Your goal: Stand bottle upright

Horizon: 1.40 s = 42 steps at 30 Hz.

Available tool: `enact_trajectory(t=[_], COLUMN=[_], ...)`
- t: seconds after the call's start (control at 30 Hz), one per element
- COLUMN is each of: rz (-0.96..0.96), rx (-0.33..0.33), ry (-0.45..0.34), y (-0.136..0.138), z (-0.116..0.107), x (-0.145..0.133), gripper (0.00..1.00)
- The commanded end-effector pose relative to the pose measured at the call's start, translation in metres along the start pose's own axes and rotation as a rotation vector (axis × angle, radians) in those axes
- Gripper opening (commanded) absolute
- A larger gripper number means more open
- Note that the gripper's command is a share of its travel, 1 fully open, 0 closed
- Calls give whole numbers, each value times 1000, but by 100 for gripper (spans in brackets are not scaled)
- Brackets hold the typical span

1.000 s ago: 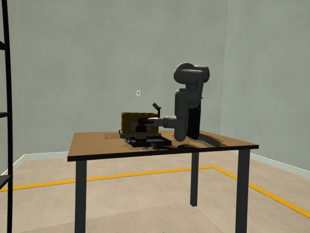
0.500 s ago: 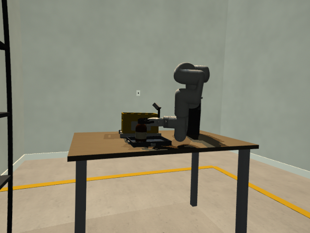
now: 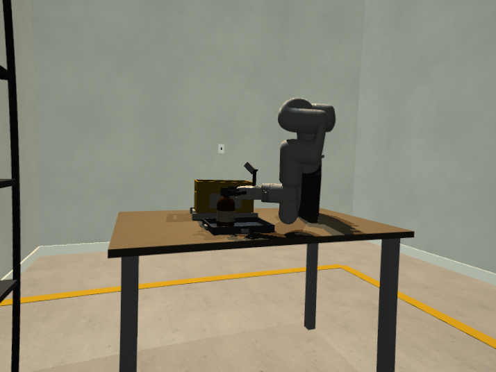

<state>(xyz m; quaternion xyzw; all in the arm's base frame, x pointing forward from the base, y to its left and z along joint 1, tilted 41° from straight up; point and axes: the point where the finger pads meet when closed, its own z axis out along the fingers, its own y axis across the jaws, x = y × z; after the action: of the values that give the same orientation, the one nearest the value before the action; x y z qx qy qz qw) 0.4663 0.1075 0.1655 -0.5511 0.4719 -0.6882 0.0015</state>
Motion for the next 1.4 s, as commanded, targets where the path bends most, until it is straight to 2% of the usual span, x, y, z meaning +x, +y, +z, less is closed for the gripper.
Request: enact_trajectory(t=[0.0, 1.37], rz=[1, 1], rx=[0, 0], ry=[1, 1], y=[0, 0], z=[0, 0], x=[5, 84], gripper=[100, 100])
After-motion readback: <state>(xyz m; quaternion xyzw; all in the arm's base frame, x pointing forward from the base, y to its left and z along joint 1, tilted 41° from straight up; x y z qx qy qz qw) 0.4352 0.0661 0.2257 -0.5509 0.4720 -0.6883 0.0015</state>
